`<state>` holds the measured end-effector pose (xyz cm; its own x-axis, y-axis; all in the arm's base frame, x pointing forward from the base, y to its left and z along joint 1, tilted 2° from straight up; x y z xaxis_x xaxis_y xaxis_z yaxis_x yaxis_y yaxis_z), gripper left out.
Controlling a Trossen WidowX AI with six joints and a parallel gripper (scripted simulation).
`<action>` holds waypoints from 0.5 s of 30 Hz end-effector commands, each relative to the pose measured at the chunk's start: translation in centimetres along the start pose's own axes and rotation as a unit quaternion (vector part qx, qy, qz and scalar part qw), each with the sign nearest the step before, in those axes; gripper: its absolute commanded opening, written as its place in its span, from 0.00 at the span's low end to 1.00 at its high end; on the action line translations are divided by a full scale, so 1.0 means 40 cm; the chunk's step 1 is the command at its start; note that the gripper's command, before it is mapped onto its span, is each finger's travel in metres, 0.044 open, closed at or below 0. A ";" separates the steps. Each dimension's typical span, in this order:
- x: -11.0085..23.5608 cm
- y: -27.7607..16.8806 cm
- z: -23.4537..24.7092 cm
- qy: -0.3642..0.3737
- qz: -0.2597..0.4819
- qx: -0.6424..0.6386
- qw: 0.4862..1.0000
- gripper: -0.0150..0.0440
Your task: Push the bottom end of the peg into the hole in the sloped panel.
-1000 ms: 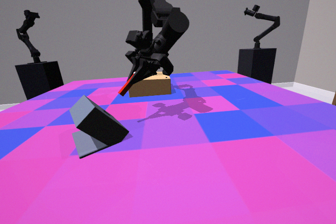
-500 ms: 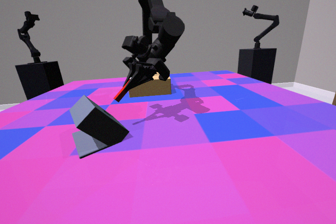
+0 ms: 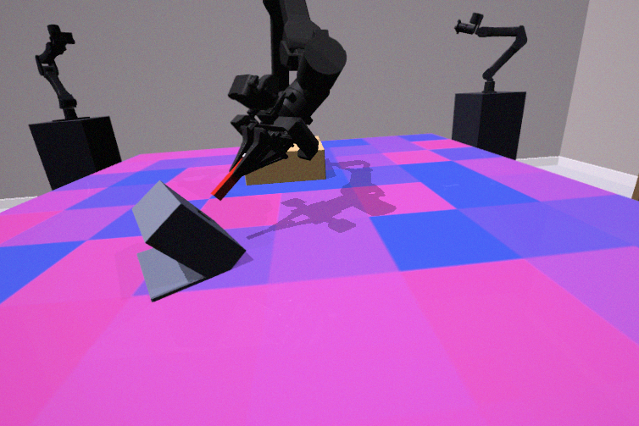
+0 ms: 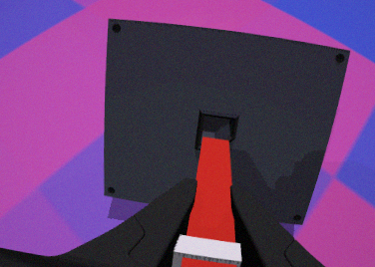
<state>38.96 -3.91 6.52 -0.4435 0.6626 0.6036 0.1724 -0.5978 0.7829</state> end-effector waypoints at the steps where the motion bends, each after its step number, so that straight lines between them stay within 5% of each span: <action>1: -0.011 -0.002 -0.001 -0.003 -0.003 0.004 1.000 0.25; 15: -0.058 -0.003 -0.003 -0.003 -0.004 0.004 1.000 0.25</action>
<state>39.77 -5.25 5.50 -0.4411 0.6721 0.5948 0.1658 -0.5903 0.7900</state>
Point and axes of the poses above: the point midway between the two fingers, 35 mm back from their tips, its own x axis back along the fingers, its own z axis across the jaws, y = z × x, the point moved 1 cm from there along x, back along the fingers, and after that the axes turned 6 degrees about -x, right-handed, at the moved point
